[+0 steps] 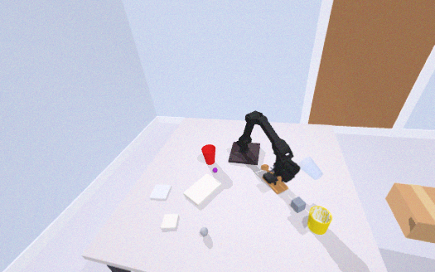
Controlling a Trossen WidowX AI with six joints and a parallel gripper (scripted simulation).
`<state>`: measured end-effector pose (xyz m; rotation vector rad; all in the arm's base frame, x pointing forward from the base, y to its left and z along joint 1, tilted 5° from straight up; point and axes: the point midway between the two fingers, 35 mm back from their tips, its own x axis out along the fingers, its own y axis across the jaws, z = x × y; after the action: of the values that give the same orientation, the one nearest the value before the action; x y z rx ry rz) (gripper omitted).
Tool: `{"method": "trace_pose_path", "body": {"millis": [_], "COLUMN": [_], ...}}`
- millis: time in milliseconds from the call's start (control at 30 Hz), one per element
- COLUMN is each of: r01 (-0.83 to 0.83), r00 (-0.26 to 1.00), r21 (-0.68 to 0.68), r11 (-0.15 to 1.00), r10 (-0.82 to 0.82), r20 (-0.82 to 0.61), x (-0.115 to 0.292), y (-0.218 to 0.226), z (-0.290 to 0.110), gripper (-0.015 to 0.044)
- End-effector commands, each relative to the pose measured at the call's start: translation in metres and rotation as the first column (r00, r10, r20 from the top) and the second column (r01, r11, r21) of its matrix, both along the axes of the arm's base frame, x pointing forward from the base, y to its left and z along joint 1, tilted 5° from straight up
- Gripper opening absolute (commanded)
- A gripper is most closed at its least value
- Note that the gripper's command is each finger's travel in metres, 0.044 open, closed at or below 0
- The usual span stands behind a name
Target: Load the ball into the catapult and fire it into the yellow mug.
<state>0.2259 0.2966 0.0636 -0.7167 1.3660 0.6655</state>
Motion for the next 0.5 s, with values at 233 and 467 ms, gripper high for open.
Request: {"method": "trace_pose_path", "body": {"millis": [233, 467], "r01": [0.0, 0.0], "r00": [1.0, 1.0], "r21": [0.001, 0.001], "r11": [1.0, 1.0], "r10": [0.0, 0.0], "r20": [0.0, 0.0], "x": [0.0, 0.0], "y": [0.0001, 0.0001], "z": [0.001, 0.001], "gripper": [0.0184, 0.0368]}}
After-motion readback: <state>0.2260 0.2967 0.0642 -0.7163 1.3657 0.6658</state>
